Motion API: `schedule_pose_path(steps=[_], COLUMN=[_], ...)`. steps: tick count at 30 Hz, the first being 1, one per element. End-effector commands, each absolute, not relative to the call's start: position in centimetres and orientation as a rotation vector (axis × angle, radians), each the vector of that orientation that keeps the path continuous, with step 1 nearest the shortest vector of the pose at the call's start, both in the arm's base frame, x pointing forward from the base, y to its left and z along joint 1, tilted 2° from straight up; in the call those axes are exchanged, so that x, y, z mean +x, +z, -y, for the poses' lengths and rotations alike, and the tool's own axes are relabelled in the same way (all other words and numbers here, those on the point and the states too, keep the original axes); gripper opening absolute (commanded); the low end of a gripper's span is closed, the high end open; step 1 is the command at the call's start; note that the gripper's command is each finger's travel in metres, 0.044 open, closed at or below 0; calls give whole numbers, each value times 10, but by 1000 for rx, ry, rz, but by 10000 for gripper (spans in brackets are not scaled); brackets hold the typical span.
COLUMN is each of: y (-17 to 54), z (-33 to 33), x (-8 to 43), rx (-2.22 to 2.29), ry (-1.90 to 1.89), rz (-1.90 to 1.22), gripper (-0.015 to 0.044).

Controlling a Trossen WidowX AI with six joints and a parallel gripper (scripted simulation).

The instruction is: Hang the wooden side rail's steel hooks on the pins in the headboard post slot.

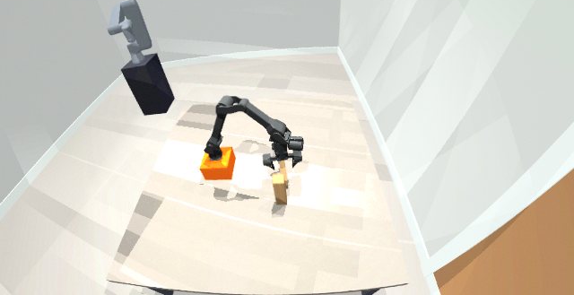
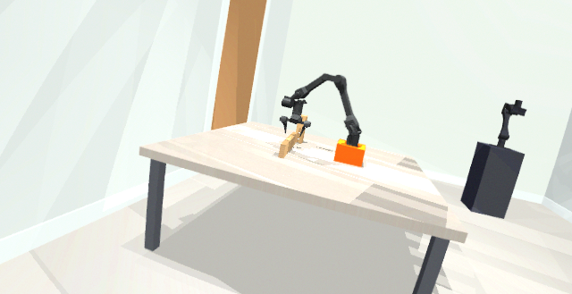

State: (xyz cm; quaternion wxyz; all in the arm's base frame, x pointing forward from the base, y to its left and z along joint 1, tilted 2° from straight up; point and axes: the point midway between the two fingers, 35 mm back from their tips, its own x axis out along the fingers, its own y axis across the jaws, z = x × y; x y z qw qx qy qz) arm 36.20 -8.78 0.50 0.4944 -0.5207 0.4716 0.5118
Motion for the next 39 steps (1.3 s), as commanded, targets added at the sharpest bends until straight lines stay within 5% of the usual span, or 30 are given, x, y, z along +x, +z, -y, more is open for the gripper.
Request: schedule_pose_path(steps=[1, 27, 39], y=[-6, -38, -38], z=[86, 85, 85], x=[360, 359, 359], rx=[-1254, -1253, -1253], ry=[1252, 1253, 1253], rz=[-1144, -1144, -1144], gripper=[440, 440, 125])
